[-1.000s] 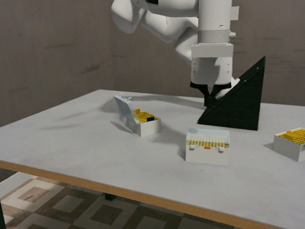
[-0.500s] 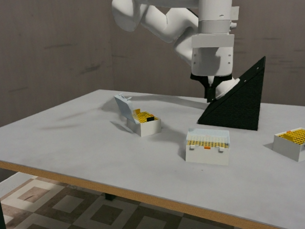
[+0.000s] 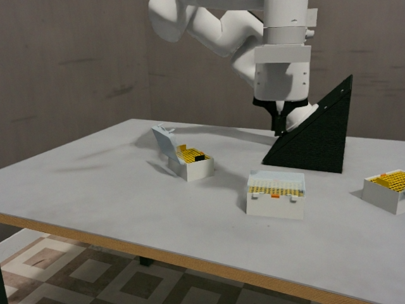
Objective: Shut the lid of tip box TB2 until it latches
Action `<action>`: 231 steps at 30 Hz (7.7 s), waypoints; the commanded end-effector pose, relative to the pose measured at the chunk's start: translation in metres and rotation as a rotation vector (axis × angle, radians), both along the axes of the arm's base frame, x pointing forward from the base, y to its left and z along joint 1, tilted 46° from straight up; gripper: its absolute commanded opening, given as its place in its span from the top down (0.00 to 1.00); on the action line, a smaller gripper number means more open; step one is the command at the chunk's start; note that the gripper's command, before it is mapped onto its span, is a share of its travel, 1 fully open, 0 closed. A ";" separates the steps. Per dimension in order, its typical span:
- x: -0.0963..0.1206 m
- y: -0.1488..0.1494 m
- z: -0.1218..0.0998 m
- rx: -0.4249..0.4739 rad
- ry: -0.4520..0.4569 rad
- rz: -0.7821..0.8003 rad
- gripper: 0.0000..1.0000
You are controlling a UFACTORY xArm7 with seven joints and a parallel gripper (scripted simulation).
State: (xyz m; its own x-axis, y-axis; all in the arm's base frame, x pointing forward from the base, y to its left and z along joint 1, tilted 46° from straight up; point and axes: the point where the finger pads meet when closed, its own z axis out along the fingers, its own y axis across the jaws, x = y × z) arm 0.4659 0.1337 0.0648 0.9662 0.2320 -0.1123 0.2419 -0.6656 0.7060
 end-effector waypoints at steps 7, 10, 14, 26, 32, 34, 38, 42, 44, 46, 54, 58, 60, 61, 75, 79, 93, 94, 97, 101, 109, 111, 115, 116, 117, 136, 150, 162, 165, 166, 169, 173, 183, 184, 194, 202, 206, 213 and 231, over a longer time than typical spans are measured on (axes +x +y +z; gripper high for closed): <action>0.000 0.002 0.001 0.003 -0.003 0.003 1.00; 0.000 0.002 0.001 0.003 -0.003 0.003 1.00; 0.000 0.002 0.001 0.003 -0.003 0.003 1.00; -0.012 -0.012 -0.008 0.003 -0.003 0.003 1.00; -0.022 -0.023 -0.015 0.003 -0.003 0.003 1.00; -0.025 -0.026 -0.017 0.003 -0.003 0.003 1.00; -0.032 -0.033 -0.022 0.003 -0.003 0.003 1.00; -0.035 -0.037 -0.024 0.003 -0.003 0.003 1.00; -0.038 -0.041 -0.026 0.003 -0.003 0.003 1.00; -0.041 -0.044 -0.028 0.003 -0.003 0.003 1.00; -0.054 -0.059 -0.038 0.003 -0.003 0.003 1.00; -0.059 -0.064 -0.041 0.003 -0.003 0.003 1.00; -0.061 -0.066 -0.042 0.003 -0.003 0.003 1.00; -0.062 -0.068 -0.043 0.003 -0.003 0.003 1.00; -0.063 -0.068 -0.044 0.003 -0.003 0.003 1.00; -0.063 -0.072 -0.047 0.003 -0.003 0.003 1.00; -0.061 -0.086 -0.061 0.002 -0.003 0.003 1.00; -0.061 -0.087 -0.062 0.002 -0.003 0.003 1.00; -0.060 -0.090 -0.065 0.002 -0.003 0.003 1.00; -0.060 -0.090 -0.065 0.002 -0.003 0.003 1.00; -0.060 -0.091 -0.066 0.002 -0.003 0.003 1.00; -0.060 -0.091 -0.066 0.002 -0.003 0.003 1.00; -0.060 -0.092 -0.067 0.002 -0.003 0.003 1.00; -0.060 -0.092 -0.067 0.002 -0.003 0.003 1.00; -0.060 -0.092 -0.067 0.002 -0.003 0.003 1.00; -0.059 -0.096 -0.071 0.002 -0.003 0.003 1.00; -0.059 -0.096 -0.071 0.002 -0.003 0.003 1.00; -0.059 -0.096 -0.071 0.002 -0.003 0.003 1.00; -0.059 -0.096 -0.071 0.002 -0.003 0.003 1.00; -0.059 -0.096 -0.071 0.002 -0.003 0.003 1.00; -0.059 -0.096 -0.071 0.002 -0.003 0.003 1.00; -0.060 -0.095 -0.070 0.002 -0.003 0.003 1.00; -0.061 -0.085 -0.061 0.002 -0.003 0.003 1.00; -0.061 -0.084 -0.059 0.002 -0.003 0.003 1.00; -0.062 -0.073 -0.049 0.003 -0.003 0.003 1.00; -0.063 -0.065 -0.041 0.003 -0.003 0.003 1.00; -0.064 -0.061 -0.037 0.003 -0.003 0.003 1.00; -0.064 -0.061 -0.037 0.003 -0.003 0.003 1.00; -0.064 -0.061 -0.037 0.003 -0.003 0.003 1.00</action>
